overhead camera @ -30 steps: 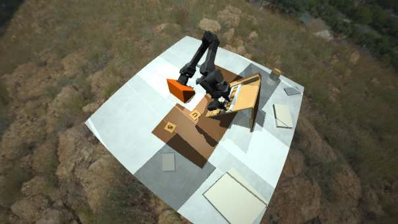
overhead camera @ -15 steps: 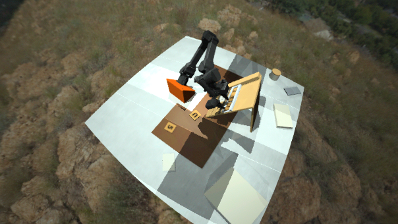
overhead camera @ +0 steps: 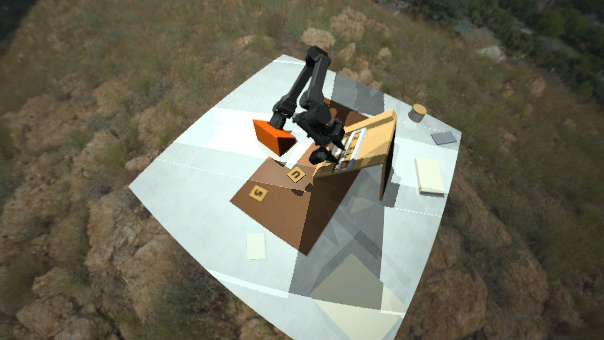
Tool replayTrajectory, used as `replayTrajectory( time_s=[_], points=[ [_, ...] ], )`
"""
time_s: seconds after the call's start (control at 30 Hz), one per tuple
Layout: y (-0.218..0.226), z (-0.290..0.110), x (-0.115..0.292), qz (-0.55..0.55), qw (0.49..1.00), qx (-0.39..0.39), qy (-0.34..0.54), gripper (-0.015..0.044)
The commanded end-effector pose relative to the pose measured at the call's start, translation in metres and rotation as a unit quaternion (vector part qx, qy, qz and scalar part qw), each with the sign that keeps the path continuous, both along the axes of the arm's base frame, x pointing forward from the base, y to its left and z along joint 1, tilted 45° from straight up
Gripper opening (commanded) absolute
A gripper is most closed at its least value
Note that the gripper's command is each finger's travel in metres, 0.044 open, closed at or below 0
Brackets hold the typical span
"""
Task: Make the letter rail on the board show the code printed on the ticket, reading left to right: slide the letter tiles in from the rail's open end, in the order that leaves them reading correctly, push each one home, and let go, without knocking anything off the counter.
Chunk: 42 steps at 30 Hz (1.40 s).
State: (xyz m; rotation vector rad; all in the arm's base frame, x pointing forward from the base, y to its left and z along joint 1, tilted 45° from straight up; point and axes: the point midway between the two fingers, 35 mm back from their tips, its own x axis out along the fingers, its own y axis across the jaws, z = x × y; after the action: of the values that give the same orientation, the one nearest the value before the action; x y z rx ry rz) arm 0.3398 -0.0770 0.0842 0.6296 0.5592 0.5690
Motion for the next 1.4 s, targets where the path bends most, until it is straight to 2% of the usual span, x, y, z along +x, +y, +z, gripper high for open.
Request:
replayTrajectory(
  time_s=[0.0,1.0,1.37],
  points=[
    [-0.0022,0.0015,-0.0020,0.001,1.000,-0.001,-0.003,0.0295],
    [-0.0108,0.0075,-0.0100,0.001,1.000,-0.001,-0.002,0.0295],
    [-0.0096,0.0048,-0.0107,0.000,1.000,0.001,0.001,0.0006]
  ],
)
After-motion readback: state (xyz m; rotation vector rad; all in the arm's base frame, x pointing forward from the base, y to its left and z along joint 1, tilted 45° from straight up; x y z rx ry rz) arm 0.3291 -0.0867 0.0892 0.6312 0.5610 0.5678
